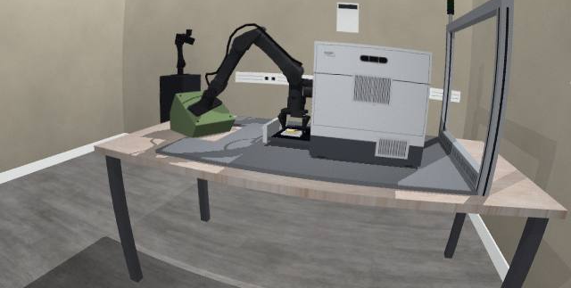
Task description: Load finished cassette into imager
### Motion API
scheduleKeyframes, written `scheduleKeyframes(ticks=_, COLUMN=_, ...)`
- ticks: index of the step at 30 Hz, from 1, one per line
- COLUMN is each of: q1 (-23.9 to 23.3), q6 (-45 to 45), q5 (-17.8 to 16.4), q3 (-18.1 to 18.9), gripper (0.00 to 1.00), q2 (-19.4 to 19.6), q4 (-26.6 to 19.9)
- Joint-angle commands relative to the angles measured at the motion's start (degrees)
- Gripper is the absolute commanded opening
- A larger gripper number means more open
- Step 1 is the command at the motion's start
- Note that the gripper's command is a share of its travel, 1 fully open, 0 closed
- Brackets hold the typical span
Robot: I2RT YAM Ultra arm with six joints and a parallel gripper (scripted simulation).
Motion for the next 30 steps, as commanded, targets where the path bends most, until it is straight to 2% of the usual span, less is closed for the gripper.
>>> scheduleKeyframes(ticks=1, q1=0.09, q6=-0.17, q5=-0.51, q3=0.37, gripper=0.00, q2=-0.39, q4=0.02)
scheduleKeyframes(ticks=24, q1=0.08, q6=-0.18, q5=-0.52, q3=0.44, gripper=0.00, q2=-0.40, q4=-0.06)
scheduleKeyframes(ticks=25, q1=0.08, q6=-0.18, q5=-0.52, q3=0.44, gripper=0.91, q2=-0.40, q4=-0.06)
scheduleKeyframes(ticks=30, q1=0.08, q6=-0.18, q5=-0.52, q3=0.44, gripper=0.91, q2=-0.40, q4=-0.06)
